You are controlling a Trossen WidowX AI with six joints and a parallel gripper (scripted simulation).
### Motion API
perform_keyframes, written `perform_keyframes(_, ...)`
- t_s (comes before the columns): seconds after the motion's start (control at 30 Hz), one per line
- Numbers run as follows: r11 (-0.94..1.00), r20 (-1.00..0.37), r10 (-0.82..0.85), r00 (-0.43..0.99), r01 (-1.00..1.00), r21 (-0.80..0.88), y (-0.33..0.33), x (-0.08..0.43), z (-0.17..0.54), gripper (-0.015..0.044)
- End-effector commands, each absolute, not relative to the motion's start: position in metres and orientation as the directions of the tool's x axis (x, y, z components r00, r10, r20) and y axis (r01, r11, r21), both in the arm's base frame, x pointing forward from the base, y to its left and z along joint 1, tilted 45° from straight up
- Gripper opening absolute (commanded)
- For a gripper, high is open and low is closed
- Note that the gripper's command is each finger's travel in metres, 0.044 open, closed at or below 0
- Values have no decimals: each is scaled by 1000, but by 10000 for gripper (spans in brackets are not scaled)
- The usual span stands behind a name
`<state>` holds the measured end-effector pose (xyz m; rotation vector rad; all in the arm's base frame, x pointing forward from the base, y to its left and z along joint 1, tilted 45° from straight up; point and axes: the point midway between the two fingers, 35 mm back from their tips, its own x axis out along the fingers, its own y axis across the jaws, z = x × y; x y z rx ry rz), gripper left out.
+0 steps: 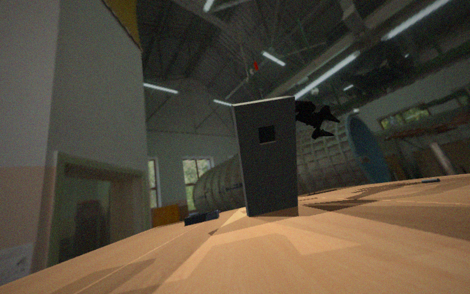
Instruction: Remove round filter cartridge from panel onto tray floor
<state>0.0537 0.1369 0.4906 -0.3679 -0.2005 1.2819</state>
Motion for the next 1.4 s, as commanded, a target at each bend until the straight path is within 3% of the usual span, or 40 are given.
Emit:
perform_keyframes(0.0,238,-58,958,280,-895,-377,137,54,490,374)
perform_keyframes(0.33,314,-152,901,407,-852,-420,156,46,469,116)
perform_keyframes(0.87,472,-409,688,600,-797,-376,202,107,404,116)
perform_keyframes(1.37,663,-592,510,624,-724,-192,185,201,344,116)
